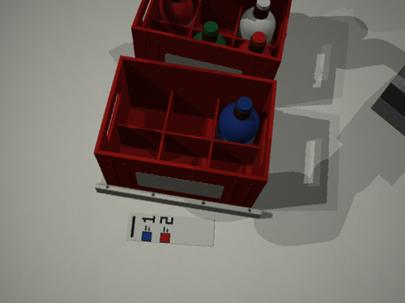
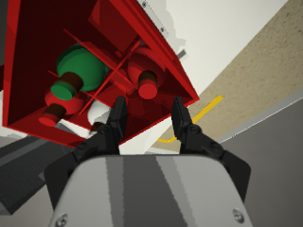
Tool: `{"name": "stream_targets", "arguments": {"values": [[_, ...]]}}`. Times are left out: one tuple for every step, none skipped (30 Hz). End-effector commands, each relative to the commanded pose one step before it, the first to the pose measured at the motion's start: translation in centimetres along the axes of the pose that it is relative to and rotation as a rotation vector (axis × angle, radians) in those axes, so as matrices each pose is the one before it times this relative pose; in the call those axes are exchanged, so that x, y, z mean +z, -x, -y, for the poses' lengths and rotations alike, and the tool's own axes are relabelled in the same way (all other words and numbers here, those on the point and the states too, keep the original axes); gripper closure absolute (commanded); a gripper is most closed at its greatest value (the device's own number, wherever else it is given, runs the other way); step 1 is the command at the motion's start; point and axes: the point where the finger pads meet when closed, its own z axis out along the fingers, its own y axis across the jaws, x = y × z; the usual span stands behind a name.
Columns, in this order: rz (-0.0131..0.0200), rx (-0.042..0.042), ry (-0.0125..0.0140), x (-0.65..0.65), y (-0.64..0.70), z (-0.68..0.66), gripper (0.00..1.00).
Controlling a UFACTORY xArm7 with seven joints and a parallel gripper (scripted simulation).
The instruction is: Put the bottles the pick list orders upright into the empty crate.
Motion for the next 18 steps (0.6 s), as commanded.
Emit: {"name": "stream_targets", "arguments": {"values": [[-0.00081,0.00033,0.00504,0.35,-0.002,-0.196,0.35],[0.0,0.0,0.0,0.133,0.0,0.0,0.35],[0.0,0.0,0.0,0.0,0.0,0.0,0.35],[0.0,0.0,0.0,0.0,0.0,0.0,0.35],[0.0,0.0,0.0,0.134,0.0,0.0,0.35],[0.0,0.0,0.0,0.133,0.0,0.0,0.35],[0.0,0.0,0.0,0.133,0.0,0.0,0.35],[0.0,0.0,0.0,0.133,0.0,0.0,0.35],[0.0,0.0,0.0,0.133,0.0,0.0,0.35],[0.0,0.0,0.0,0.133,0.0,0.0,0.35],[0.0,0.0,0.0,0.133,0.0,0.0,0.35],[0.0,0.0,0.0,0.133,0.0,0.0,0.35],[0.0,0.0,0.0,0.133,0.0,0.0,0.35],[0.0,0.0,0.0,0.133,0.0,0.0,0.35],[0.0,0.0,0.0,0.133,0.0,0.0,0.35],[0.0,0.0,0.0,0.133,0.0,0.0,0.35],[0.0,0.0,0.0,0.133,0.0,0.0,0.35],[0.0,0.0,0.0,0.133,0.0,0.0,0.35]]}}
